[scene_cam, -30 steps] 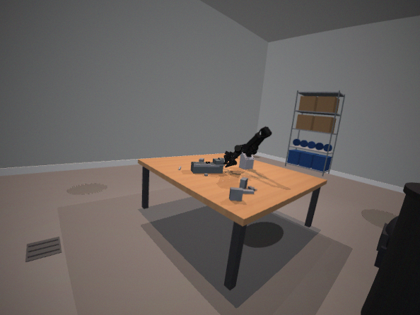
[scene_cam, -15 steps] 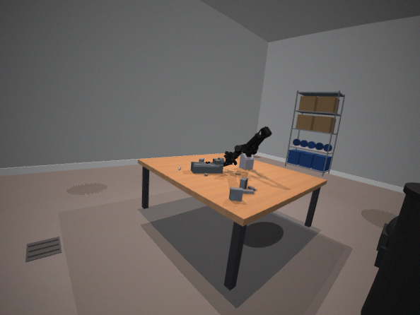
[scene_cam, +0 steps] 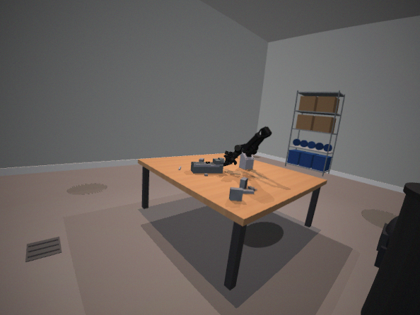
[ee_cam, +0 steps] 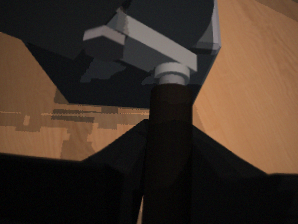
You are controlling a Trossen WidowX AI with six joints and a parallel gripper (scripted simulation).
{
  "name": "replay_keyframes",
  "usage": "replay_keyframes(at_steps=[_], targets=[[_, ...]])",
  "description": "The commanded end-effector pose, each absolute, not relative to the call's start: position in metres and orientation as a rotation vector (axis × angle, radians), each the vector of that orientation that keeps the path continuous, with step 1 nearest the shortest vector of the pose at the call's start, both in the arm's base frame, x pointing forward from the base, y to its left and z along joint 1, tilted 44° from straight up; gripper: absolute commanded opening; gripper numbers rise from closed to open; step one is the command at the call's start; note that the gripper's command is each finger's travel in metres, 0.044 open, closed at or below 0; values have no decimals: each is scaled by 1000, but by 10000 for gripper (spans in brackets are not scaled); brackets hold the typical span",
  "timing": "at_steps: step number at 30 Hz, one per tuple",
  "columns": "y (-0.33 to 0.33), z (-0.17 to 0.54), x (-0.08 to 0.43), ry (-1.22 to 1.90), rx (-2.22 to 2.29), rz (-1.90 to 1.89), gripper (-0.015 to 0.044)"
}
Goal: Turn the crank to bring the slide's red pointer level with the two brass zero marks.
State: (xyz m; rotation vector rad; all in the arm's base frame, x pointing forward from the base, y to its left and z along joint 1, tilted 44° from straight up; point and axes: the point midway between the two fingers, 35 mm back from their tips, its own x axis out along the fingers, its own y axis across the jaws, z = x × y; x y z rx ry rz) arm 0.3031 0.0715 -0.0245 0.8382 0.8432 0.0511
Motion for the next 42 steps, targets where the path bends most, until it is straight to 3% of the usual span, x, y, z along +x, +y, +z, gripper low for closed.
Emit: replay_keyframes(at_steps=[1,42], targets=[[68,-24,303,843,836,52,0],[54,28,310,841,835,52,0]])
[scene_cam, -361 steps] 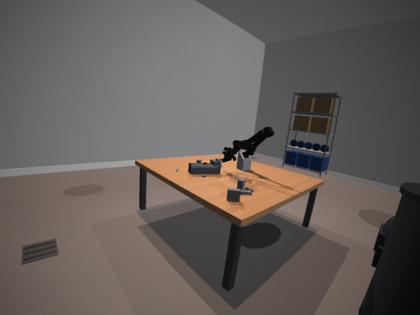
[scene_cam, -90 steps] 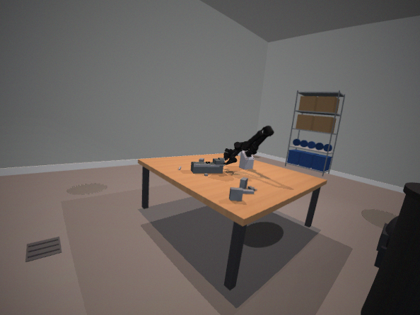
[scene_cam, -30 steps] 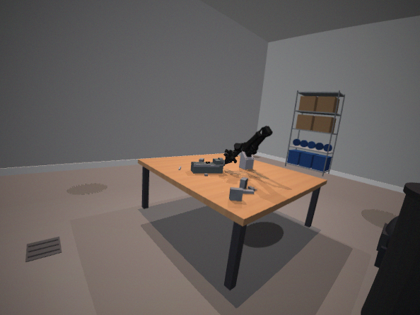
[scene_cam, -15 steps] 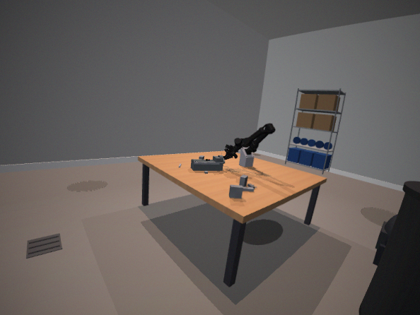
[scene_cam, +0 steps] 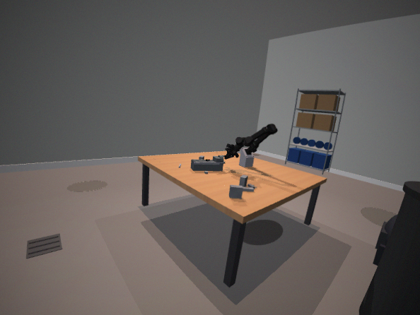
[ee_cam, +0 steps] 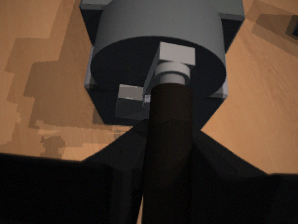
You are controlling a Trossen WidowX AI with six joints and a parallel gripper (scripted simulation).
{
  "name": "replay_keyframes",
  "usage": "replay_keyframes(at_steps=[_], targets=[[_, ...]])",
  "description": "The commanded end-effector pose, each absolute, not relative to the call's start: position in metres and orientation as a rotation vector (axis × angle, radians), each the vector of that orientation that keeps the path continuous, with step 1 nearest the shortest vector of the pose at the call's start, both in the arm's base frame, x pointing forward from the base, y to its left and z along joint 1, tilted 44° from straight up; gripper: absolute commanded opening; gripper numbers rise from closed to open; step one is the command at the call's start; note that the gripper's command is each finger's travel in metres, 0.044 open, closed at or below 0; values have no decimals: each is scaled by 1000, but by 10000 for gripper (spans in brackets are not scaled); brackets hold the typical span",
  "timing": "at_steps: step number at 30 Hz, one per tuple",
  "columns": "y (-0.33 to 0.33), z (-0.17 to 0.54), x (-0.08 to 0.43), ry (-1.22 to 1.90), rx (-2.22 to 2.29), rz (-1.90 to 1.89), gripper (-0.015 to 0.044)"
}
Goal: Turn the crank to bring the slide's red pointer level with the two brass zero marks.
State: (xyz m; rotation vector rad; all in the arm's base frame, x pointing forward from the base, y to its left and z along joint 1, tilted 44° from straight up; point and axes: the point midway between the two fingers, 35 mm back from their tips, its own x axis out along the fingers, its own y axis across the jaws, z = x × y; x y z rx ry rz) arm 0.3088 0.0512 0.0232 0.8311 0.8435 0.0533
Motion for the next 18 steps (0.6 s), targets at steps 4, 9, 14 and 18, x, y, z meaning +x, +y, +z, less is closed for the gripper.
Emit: replay_keyframes(at_steps=[4,9,14,18], targets=[[59,32,312,841,835,52,0],[67,36,314,841,836,52,0],[75,37,316,841,837,53,0],[82,36,317,841,837,53,0]])
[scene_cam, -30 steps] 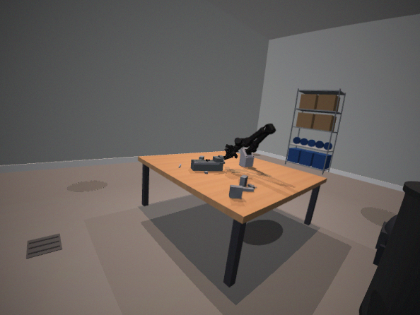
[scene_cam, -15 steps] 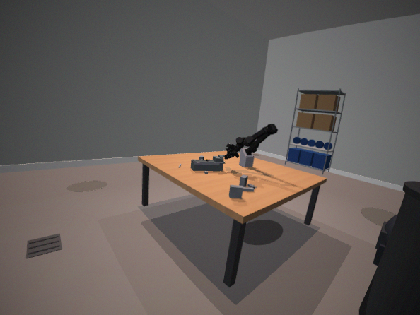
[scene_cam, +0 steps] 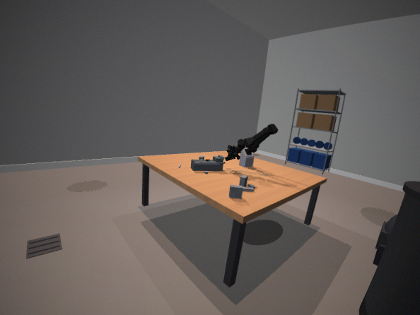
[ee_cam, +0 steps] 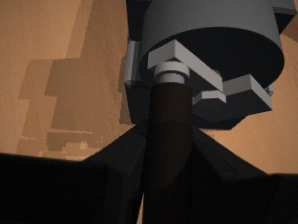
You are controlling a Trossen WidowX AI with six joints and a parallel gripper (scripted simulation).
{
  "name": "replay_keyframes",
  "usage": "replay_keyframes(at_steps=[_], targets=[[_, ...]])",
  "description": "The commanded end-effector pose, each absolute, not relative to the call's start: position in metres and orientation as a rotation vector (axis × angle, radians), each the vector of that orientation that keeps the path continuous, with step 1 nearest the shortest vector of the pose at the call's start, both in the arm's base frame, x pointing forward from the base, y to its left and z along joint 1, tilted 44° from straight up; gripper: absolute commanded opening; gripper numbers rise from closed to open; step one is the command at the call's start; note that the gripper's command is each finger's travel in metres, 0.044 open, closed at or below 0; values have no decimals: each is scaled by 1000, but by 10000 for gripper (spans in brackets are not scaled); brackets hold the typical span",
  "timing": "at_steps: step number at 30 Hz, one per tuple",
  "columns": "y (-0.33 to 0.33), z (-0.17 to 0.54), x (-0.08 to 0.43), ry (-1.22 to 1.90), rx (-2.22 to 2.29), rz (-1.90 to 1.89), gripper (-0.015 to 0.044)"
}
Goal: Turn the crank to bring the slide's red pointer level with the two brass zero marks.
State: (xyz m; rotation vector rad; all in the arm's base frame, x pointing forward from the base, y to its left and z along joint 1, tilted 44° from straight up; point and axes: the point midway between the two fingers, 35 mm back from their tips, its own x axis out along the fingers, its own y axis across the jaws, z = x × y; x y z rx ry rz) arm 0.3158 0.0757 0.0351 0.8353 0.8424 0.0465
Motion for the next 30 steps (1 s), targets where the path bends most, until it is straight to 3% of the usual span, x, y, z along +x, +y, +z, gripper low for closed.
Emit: replay_keyframes(at_steps=[1,30], targets=[[84,35,317,841,837,53,0],[107,-2,315,842,839,53,0]])
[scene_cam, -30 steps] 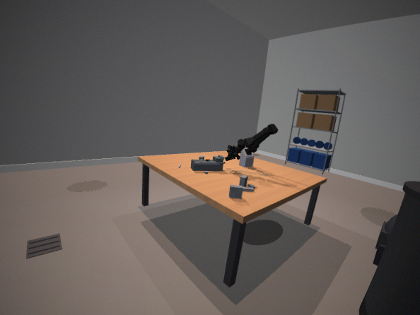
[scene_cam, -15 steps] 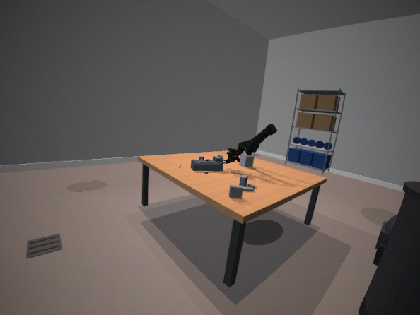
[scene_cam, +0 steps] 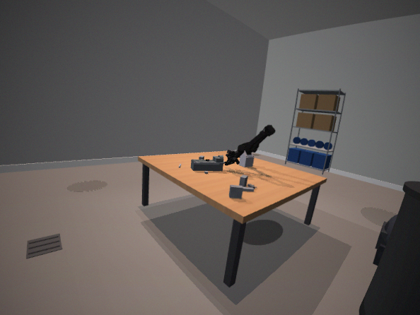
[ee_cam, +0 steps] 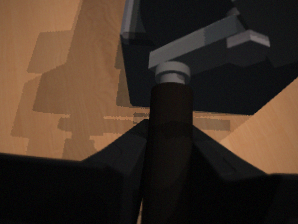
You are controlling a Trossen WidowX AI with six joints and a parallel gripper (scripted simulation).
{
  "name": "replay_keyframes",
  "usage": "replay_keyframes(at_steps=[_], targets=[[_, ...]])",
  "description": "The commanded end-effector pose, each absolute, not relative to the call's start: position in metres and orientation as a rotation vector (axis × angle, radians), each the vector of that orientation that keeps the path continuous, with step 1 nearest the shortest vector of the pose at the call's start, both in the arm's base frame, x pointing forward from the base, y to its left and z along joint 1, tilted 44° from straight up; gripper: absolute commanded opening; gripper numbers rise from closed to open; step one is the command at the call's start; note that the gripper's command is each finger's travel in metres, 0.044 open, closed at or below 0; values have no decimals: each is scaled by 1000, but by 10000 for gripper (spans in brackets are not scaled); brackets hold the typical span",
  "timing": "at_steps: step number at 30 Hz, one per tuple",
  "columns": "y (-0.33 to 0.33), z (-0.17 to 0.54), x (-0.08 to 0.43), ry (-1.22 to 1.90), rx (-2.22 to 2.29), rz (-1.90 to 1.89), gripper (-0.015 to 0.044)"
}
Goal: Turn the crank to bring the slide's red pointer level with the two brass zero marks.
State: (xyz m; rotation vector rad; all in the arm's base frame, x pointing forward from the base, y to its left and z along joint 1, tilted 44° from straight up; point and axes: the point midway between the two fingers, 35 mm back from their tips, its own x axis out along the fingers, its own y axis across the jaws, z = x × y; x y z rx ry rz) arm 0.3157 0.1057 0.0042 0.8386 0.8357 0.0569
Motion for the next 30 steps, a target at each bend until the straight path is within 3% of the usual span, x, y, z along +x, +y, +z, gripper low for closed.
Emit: replay_keyframes(at_steps=[1,29,30], targets=[[106,-3,314,842,839,53,0],[105,-2,314,840,839,55,0],[105,-2,314,840,839,55,26]])
